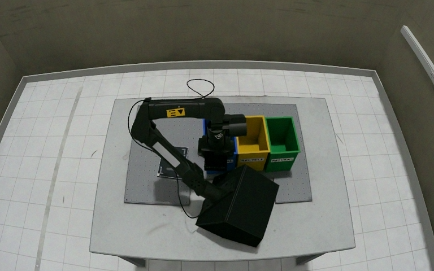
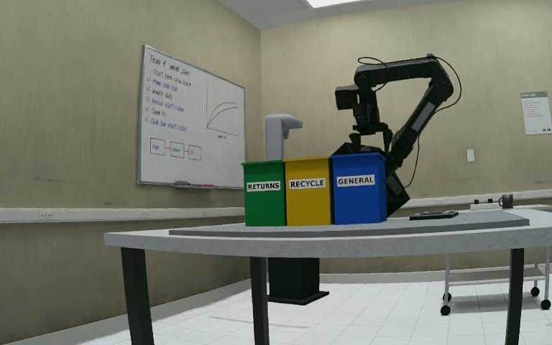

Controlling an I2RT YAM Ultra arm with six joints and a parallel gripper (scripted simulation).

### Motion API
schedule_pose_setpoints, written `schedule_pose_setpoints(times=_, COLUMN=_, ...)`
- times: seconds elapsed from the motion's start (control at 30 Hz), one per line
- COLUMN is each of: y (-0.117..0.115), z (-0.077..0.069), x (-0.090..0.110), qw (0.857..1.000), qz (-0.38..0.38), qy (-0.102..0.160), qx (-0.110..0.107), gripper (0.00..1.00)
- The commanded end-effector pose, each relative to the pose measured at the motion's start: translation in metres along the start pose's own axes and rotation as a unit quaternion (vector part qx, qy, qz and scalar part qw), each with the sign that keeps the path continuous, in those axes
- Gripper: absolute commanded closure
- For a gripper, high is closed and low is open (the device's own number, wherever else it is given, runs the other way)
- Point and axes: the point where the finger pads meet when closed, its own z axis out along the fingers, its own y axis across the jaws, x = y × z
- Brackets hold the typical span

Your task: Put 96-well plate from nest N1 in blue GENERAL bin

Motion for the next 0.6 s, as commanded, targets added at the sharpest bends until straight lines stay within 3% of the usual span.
schedule_pose_setpoints(times=0.0, y=0.005, z=-0.01, x=-0.024, qw=1.0, qz=0.006, qy=-0.022, qx=0.011, gripper=1.0)
schedule_pose_setpoints(times=0.27, y=0.005, z=-0.008, x=-0.042, qw=1.0, qz=0.017, qy=-0.019, qx=-0.003, gripper=1.0)
schedule_pose_setpoints(times=0.57, y=0.009, z=-0.008, x=-0.072, qw=1.0, qz=0.017, qy=-0.019, qx=-0.003, gripper=1.0)
